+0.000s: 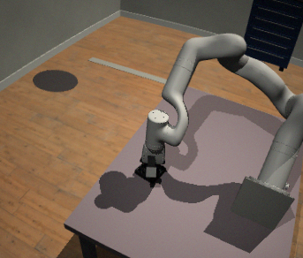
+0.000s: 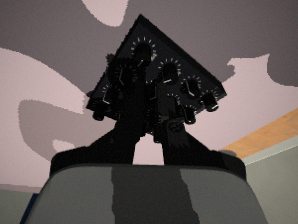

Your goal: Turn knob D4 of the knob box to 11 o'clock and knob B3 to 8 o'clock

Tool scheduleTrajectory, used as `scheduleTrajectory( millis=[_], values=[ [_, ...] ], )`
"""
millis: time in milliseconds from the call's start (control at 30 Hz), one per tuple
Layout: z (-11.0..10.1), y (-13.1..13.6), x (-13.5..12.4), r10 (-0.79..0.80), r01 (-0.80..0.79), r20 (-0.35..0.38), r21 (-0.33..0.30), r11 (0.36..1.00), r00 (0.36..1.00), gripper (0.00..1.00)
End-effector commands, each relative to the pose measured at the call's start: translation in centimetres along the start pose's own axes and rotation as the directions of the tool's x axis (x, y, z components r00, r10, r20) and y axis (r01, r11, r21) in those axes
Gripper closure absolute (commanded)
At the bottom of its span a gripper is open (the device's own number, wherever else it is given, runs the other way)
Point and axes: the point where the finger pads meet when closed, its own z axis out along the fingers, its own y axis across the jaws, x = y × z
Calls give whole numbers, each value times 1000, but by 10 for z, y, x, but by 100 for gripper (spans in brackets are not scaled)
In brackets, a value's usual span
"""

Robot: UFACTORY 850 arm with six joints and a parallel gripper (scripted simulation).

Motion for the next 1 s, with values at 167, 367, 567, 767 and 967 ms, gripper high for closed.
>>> scheduleTrajectory(
  millis=[167, 367, 567, 767, 967],
  values=[
    [-1, 1, 0, -262, 262, -4, 4, 965, 965, 92],
    [-1, 1, 0, -363, 363, -5, 4, 932, 932, 92],
    [-1, 1, 0, -499, 499, -5, 3, 866, 866, 92],
    [-1, 1, 0, -595, 595, -6, 2, 803, 803, 92],
    [-1, 1, 0, -674, 674, -6, 2, 739, 739, 92]
  ],
)
